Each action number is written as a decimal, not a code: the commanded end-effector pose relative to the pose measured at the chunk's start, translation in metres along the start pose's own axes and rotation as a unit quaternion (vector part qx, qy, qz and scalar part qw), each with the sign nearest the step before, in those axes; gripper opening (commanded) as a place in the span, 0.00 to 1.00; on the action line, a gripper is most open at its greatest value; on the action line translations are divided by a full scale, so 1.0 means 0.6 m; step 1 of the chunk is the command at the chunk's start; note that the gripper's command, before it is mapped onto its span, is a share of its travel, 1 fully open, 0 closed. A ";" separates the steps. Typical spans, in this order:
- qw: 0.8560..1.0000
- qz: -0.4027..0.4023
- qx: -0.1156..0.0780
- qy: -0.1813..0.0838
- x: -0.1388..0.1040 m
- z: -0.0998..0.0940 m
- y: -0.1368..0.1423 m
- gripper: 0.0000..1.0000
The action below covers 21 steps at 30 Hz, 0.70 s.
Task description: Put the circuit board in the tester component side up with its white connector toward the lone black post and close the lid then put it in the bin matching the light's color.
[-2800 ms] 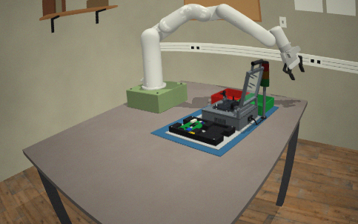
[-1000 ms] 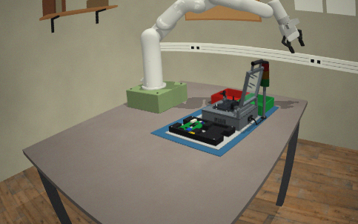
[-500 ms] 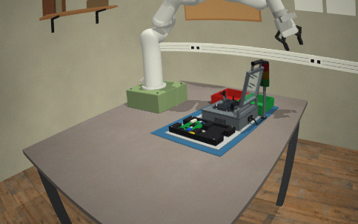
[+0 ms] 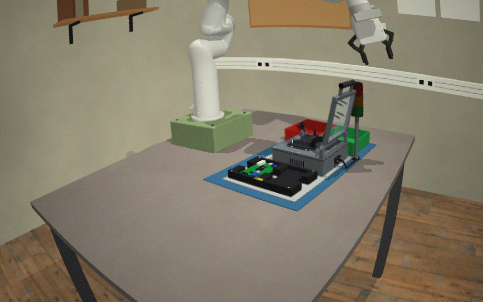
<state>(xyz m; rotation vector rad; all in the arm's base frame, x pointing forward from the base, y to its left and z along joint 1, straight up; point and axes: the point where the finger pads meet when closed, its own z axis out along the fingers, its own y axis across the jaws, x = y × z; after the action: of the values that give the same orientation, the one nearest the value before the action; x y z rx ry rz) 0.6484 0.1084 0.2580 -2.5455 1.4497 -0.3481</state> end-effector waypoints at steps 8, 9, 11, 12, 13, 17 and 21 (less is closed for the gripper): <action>0.997 0.064 -0.036 0.006 0.099 -0.044 0.138 1.00; 0.997 0.070 -0.040 0.007 0.106 -0.048 0.152 1.00; 0.995 0.083 -0.048 0.007 0.121 -0.056 0.182 1.00; 0.995 0.090 -0.052 0.007 0.128 -0.059 0.198 1.00; 0.994 0.097 -0.055 0.007 0.134 -0.063 0.213 1.00; 0.991 0.117 -0.067 0.007 0.151 -0.075 0.260 1.00; 0.986 0.145 -0.082 0.006 0.169 -0.089 0.323 1.00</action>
<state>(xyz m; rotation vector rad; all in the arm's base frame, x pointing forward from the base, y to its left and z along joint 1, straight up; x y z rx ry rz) 0.5465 -0.0548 0.2631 -2.4334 1.8322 -0.2205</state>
